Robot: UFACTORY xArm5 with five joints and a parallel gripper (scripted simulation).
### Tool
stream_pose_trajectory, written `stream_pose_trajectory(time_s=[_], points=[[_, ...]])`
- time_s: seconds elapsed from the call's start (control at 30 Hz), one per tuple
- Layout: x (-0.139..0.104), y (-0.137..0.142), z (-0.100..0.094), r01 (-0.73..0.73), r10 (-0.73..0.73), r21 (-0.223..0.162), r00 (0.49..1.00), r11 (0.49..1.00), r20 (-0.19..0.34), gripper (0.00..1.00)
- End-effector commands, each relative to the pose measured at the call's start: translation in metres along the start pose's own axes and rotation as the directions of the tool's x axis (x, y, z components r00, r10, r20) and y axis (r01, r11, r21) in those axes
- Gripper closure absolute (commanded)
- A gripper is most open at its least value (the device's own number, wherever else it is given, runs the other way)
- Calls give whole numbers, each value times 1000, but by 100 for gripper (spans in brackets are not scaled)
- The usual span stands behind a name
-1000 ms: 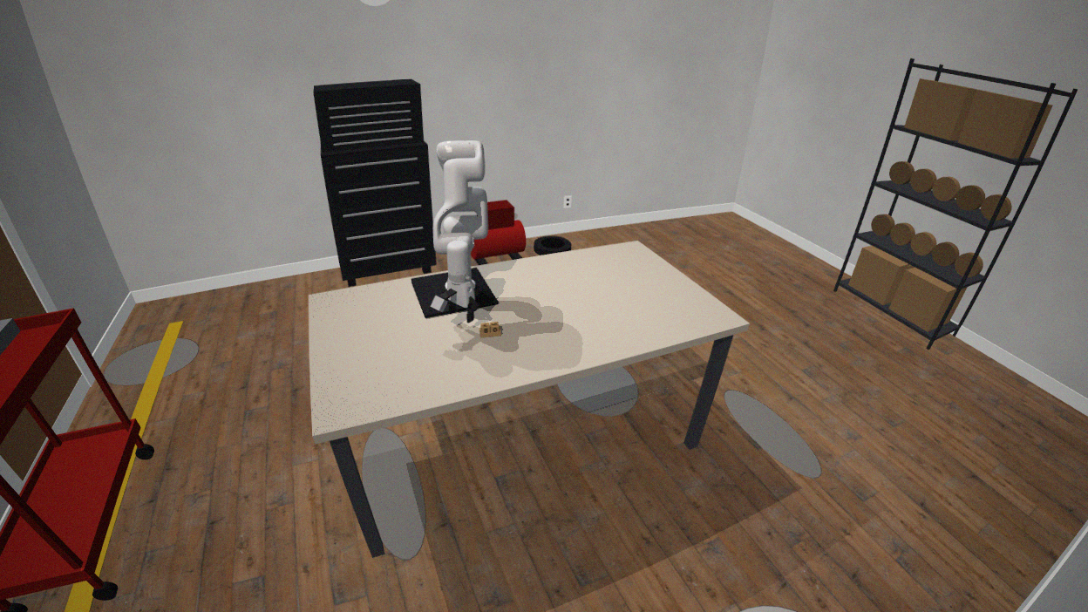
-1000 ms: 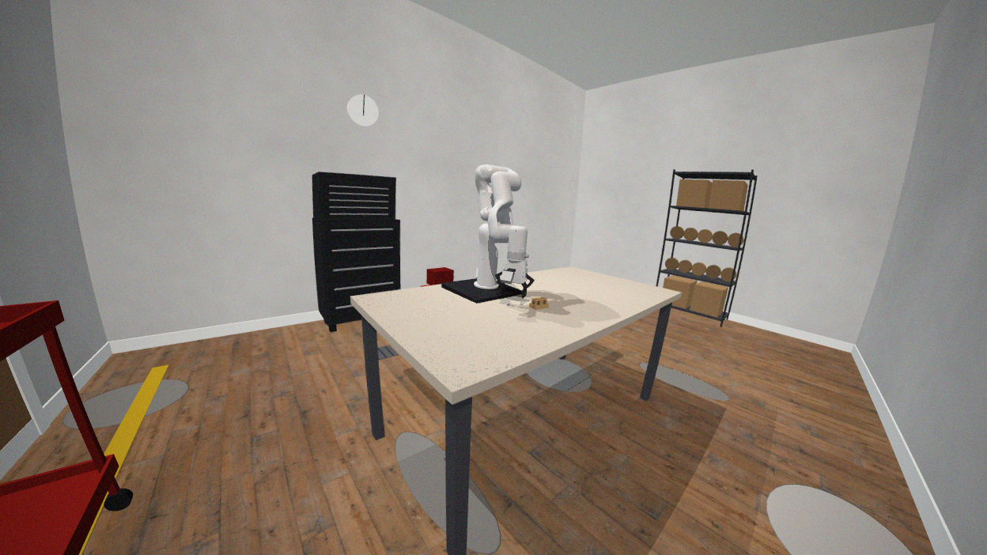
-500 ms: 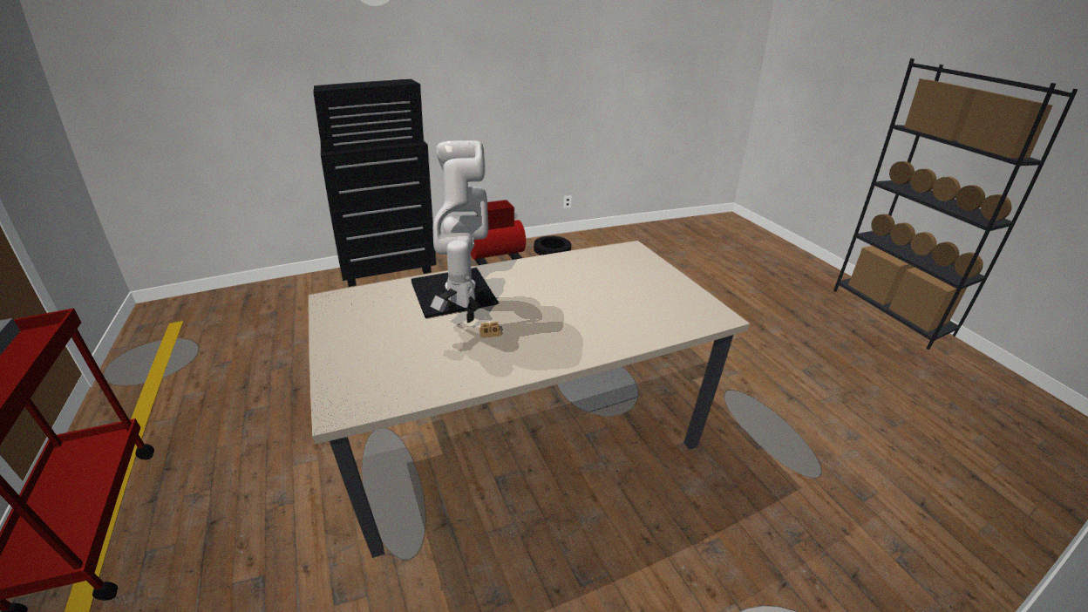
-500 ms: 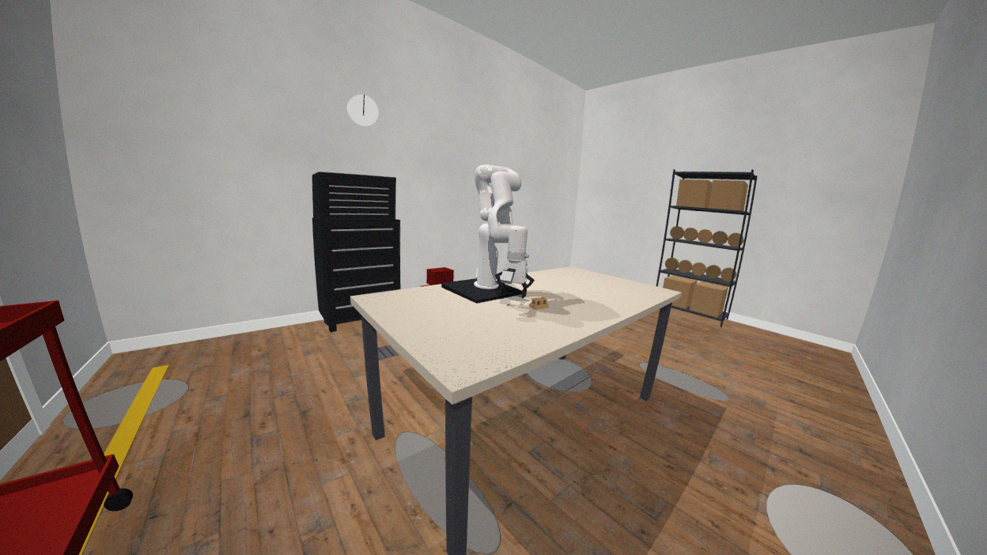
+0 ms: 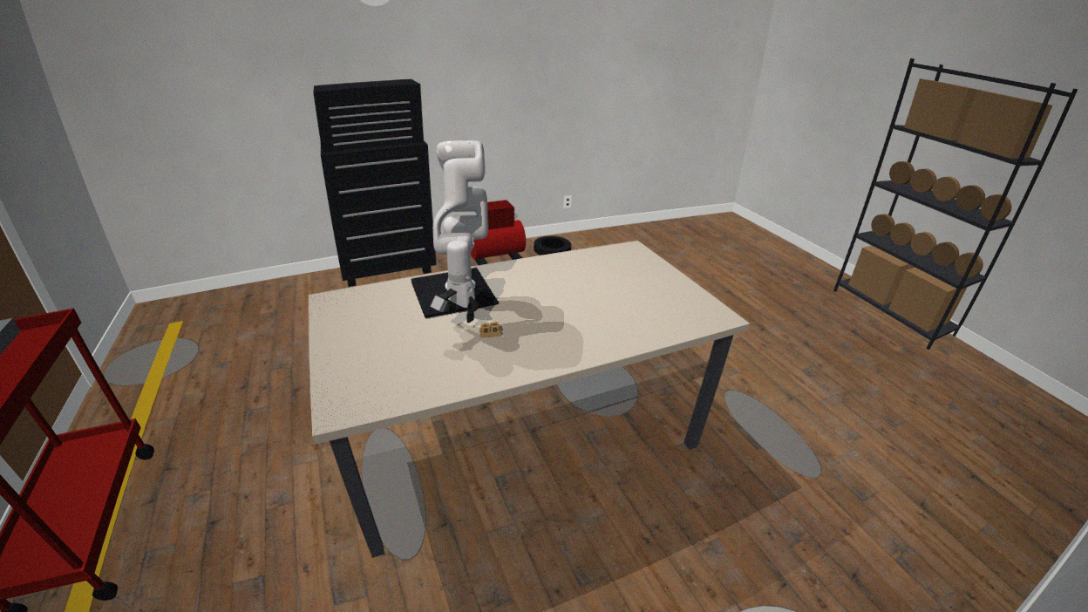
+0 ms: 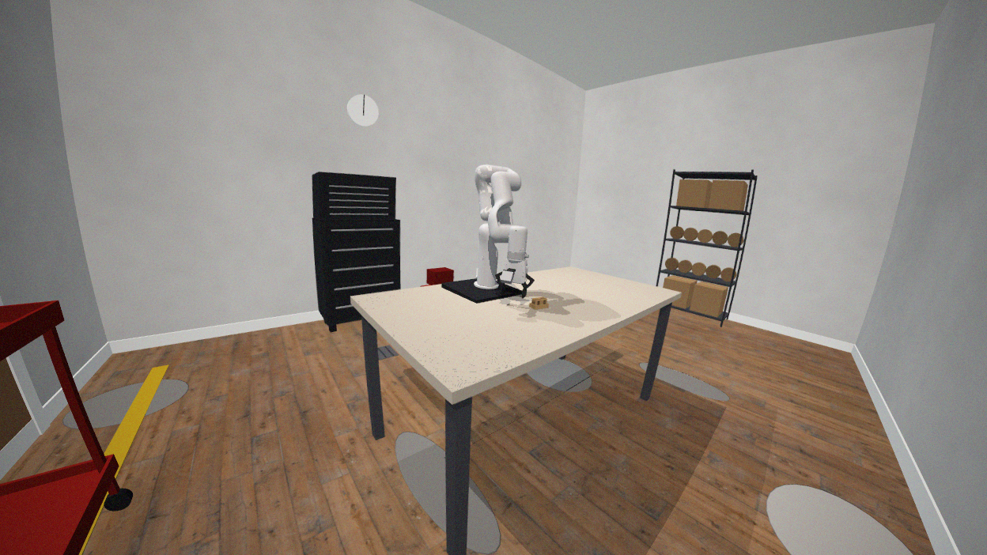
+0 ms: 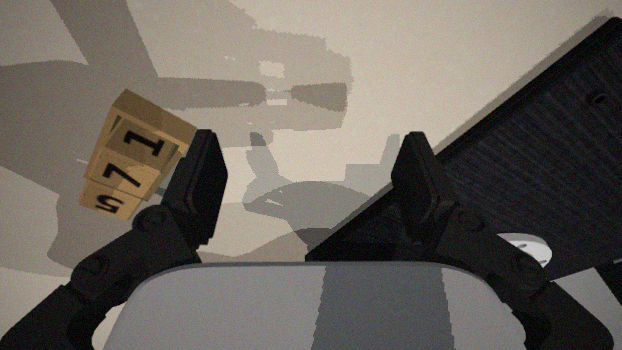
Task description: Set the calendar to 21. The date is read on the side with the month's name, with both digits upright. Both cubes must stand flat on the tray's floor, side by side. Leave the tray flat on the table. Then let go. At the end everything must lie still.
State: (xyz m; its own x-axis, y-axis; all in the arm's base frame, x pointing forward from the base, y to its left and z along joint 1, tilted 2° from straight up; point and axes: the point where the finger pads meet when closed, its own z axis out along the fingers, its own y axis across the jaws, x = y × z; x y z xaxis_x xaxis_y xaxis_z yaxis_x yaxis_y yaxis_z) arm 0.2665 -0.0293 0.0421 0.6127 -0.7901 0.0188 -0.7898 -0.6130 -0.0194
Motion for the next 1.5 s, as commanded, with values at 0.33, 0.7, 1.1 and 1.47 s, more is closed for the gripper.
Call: stream_pose_trajectory(time_s=[0.33,0.7,1.1,1.47], points=[[1,-1,-1,0,0,2,1000,1000,-2,0],[1,-1,-1,0,0,2,1000,1000,-2,0],[1,-1,-30,0,0,2,1000,1000,-2,0],[1,0,-60,0,0,2,1000,1000,-2,0]])
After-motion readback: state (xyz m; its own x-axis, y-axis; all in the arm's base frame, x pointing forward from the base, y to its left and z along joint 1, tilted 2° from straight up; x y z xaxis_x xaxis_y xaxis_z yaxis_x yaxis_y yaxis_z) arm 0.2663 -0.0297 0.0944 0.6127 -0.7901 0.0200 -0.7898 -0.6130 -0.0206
